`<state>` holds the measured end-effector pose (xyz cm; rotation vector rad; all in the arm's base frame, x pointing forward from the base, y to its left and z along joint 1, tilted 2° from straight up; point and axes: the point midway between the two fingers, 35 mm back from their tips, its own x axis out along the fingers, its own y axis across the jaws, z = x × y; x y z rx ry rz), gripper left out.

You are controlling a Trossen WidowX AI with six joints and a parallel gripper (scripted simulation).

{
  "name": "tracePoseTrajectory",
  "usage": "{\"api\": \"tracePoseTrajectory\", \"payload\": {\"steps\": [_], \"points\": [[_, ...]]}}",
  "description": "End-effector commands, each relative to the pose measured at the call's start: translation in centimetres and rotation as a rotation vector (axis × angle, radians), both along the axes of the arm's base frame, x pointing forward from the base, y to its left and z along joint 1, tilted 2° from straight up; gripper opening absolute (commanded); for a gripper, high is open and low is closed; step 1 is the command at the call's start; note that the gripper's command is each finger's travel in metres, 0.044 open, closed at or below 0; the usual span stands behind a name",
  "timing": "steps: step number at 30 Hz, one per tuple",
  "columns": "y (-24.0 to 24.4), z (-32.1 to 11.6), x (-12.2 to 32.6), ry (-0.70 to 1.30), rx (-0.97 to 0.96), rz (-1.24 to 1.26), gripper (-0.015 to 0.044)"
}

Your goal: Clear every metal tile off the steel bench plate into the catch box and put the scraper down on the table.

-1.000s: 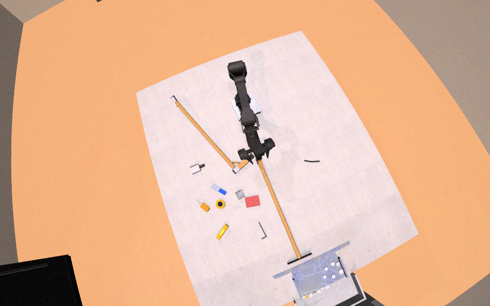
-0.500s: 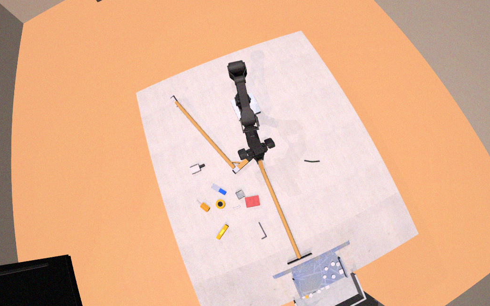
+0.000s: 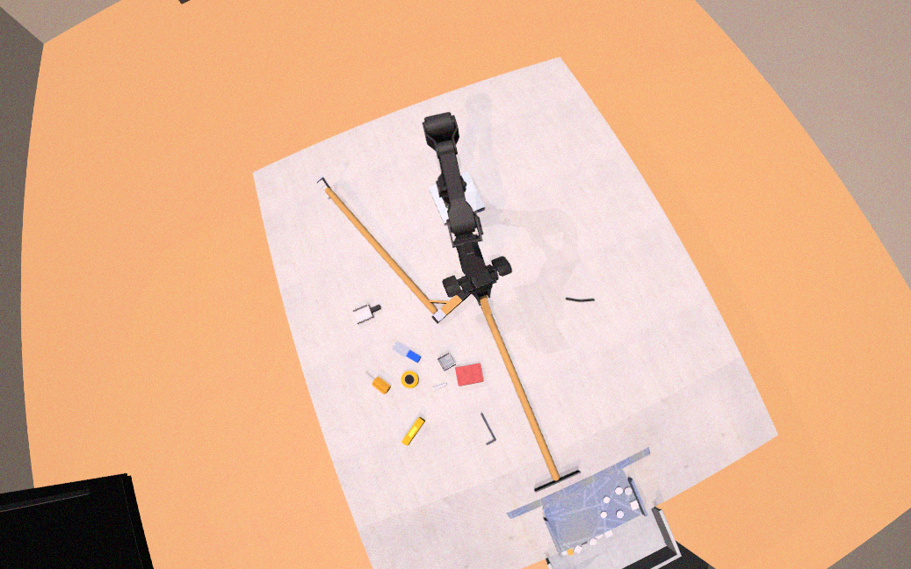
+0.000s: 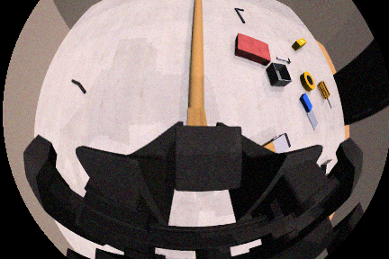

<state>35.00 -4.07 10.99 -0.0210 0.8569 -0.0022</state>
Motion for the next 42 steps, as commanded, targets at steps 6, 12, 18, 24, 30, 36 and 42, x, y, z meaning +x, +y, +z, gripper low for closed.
{"api": "tracePoseTrajectory", "payload": {"steps": [6, 12, 18, 24, 30, 36, 42], "points": [[1.3, 0.2, 0.0, -0.002, 0.005, 0.004, 0.0000], [2.1, 0.1, 0.0, 0.000, 0.006, 0.005, 0.0000], [2.9, 0.1, -0.1, 0.002, 0.007, 0.005, 0.0000], [3.7, 0.1, -0.1, 0.003, 0.007, 0.006, 0.0000], [4.5, 0.1, -0.2, 0.004, 0.008, 0.007, 0.0000], [5.3, 0.1, -0.3, 0.004, 0.008, 0.007, 0.0000], [6.0, 0.1, -0.4, 0.004, 0.009, 0.008, 0.0000]]}}
